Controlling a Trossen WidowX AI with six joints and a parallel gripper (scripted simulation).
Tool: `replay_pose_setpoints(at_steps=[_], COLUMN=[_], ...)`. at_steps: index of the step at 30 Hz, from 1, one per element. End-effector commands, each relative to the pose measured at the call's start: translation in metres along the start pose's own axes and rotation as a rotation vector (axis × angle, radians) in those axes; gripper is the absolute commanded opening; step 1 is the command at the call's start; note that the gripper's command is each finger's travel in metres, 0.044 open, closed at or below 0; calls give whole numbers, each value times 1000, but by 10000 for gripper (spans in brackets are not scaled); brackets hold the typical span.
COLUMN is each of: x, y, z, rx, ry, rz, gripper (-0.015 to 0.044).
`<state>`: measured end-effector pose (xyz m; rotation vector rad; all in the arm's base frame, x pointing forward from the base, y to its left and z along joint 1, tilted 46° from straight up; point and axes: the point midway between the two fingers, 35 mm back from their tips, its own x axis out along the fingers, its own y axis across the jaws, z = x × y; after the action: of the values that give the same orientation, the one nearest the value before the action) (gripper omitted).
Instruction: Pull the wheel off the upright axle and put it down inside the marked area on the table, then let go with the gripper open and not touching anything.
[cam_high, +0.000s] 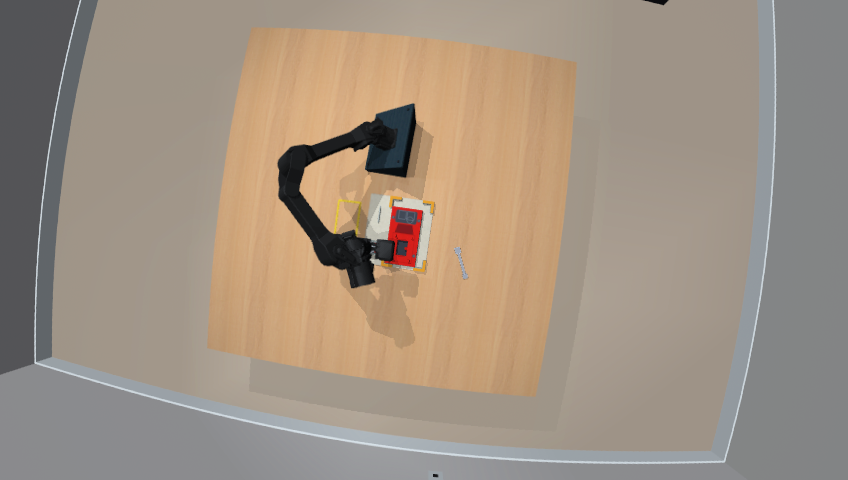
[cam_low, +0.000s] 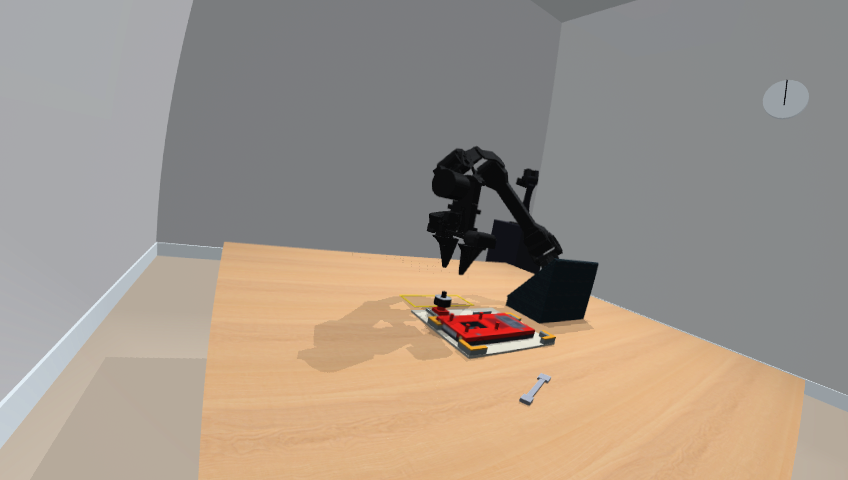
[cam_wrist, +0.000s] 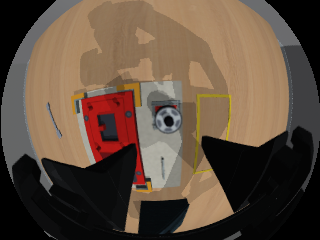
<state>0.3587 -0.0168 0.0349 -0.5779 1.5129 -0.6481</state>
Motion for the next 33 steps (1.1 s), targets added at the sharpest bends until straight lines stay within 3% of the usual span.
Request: replay_pose_setpoints(at_steps=[1,10,23,28,33], x=[2,7,71,76,73], y=[-3,-4,-6,-7,-7], z=[-2,8,6,5,6], rx=[9,9,9,9,16], ry=[10,9,9,9,10], rz=[-21,-20,-23,-24,-20], gripper=[300,300,300,300,188])
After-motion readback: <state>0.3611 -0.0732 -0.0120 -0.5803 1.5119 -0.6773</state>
